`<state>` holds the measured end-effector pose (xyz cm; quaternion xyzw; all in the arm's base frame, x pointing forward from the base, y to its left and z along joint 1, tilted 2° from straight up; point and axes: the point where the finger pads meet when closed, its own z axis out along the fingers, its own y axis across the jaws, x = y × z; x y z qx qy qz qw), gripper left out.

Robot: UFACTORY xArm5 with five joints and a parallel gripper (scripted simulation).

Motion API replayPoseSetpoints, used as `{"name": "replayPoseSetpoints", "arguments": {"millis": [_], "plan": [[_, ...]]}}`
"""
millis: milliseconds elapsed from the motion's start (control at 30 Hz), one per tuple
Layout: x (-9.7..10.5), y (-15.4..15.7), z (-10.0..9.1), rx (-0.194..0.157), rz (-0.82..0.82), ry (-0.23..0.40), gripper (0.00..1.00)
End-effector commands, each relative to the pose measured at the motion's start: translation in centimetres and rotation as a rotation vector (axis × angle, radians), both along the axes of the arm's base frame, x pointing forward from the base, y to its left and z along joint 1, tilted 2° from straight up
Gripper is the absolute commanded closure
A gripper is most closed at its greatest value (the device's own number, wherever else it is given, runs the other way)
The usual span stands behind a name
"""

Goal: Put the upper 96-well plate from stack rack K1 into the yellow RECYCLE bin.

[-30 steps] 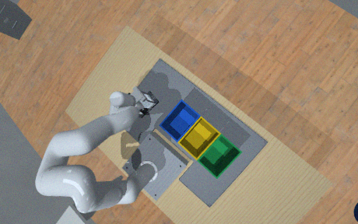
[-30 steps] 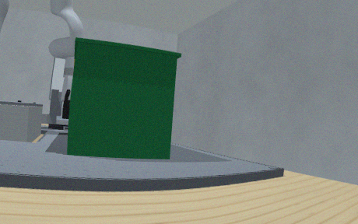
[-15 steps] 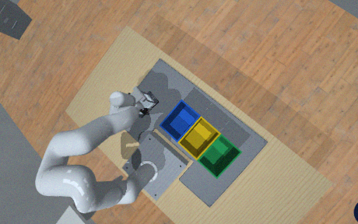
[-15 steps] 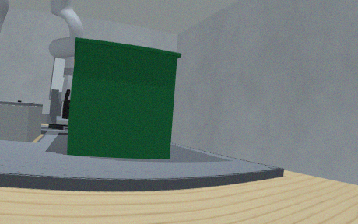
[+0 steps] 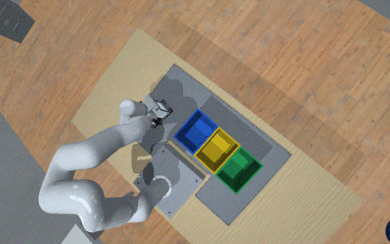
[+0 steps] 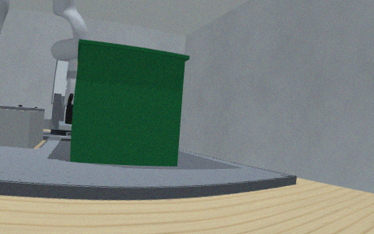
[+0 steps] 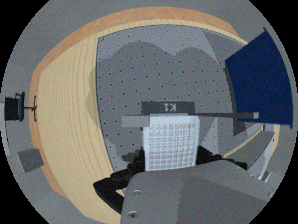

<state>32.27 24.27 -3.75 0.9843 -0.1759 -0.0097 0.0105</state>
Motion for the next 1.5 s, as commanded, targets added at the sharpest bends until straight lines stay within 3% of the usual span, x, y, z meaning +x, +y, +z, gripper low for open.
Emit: {"name": "replayPoseSetpoints", "arguments": {"millis": [0,1233,1467], "plan": [[0.1,0.1,0.3,0.002,0.000,-0.002,1.00],[0.1,0.1,2.1,0.002,0.000,-0.002,1.00],[0.1,0.1,3.2,0.002,0.000,-0.002,1.00]]}}
